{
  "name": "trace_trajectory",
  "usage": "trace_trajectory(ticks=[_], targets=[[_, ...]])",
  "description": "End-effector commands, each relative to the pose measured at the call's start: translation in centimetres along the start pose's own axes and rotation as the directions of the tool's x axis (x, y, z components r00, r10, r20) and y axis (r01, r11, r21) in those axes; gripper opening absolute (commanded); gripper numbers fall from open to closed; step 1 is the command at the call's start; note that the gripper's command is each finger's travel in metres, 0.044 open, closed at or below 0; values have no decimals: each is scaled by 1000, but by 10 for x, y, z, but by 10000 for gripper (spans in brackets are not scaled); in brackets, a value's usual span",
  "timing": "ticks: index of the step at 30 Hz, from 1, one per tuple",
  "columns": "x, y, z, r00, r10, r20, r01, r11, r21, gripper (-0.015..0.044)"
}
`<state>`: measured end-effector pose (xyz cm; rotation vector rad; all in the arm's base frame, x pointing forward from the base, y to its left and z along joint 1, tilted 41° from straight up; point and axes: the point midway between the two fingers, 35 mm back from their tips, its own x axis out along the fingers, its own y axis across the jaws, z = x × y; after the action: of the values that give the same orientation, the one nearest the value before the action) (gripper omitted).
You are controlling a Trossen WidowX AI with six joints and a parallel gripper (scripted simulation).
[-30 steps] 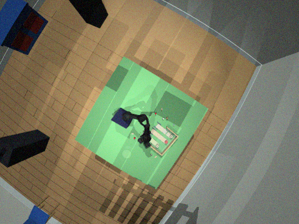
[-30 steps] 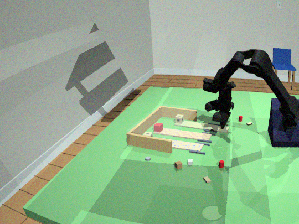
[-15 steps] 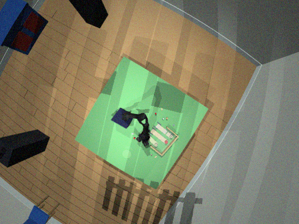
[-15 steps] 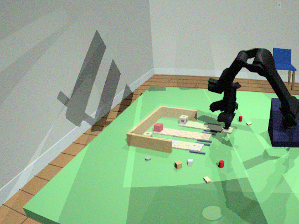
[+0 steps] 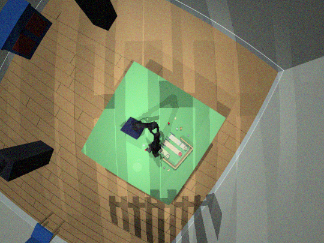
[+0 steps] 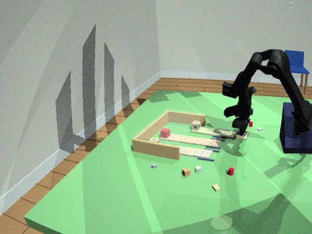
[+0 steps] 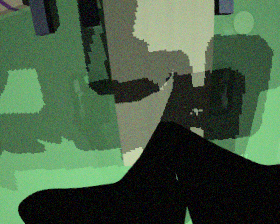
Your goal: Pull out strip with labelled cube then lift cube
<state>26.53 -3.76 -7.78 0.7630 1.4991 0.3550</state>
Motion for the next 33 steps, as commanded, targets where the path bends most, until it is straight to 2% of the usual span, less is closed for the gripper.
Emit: trace_trajectory(ticks=[1, 33], targets=[[6, -1, -14, 1000, -3, -31, 3, 1000, 6, 0], [4, -2, -61, 999, -3, -33, 3, 1000, 8, 0]])
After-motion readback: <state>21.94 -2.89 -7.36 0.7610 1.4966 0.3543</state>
